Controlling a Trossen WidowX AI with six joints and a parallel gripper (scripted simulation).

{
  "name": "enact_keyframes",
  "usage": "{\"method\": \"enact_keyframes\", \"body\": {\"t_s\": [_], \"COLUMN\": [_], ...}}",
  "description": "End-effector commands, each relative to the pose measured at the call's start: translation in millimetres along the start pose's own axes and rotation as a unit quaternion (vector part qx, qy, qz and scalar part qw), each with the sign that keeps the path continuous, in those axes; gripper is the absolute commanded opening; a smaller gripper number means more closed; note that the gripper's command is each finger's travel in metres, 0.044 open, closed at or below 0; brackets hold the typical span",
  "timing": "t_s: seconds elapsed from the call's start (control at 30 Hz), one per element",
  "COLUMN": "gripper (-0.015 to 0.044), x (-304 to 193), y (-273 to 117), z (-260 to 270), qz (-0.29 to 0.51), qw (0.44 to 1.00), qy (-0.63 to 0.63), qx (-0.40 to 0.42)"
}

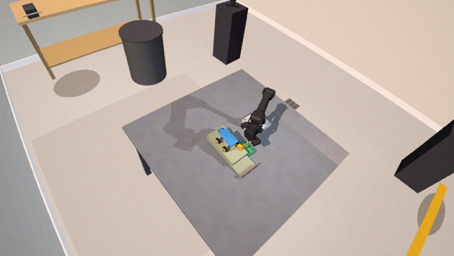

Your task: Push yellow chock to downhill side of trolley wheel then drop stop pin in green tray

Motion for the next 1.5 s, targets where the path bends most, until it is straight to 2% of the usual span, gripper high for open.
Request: {"method": "enact_keyframes", "body": {"t_s": [0.0,0.17,0.87,1.13,1.47], "gripper": [0.0000,0.0000,0.0000,0.0000,0.0000], "x": [0,0,19,18,21], "y": [-3,-3,19,41,72], "z": [1,3,6,4,-13], "qz": [0.003,0.003,0.001,-0.005,-0.005], "qw": [0.998,0.994,0.994,0.990,0.988], "qy": [-0.054,-0.107,-0.107,-0.106,-0.107], "qx": [-0.015,-0.025,-0.032,-0.097,-0.112]}}
Point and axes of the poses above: the point midway between the two fingers, 35 mm back from their tips, its own y axis out along the fingers, its own z axis across the jaws, x = y × z, the point moved 4 cm from there along -y, back along the fingers, and after that the axes turned 3 degrees about -y, right-handed, at the moved point
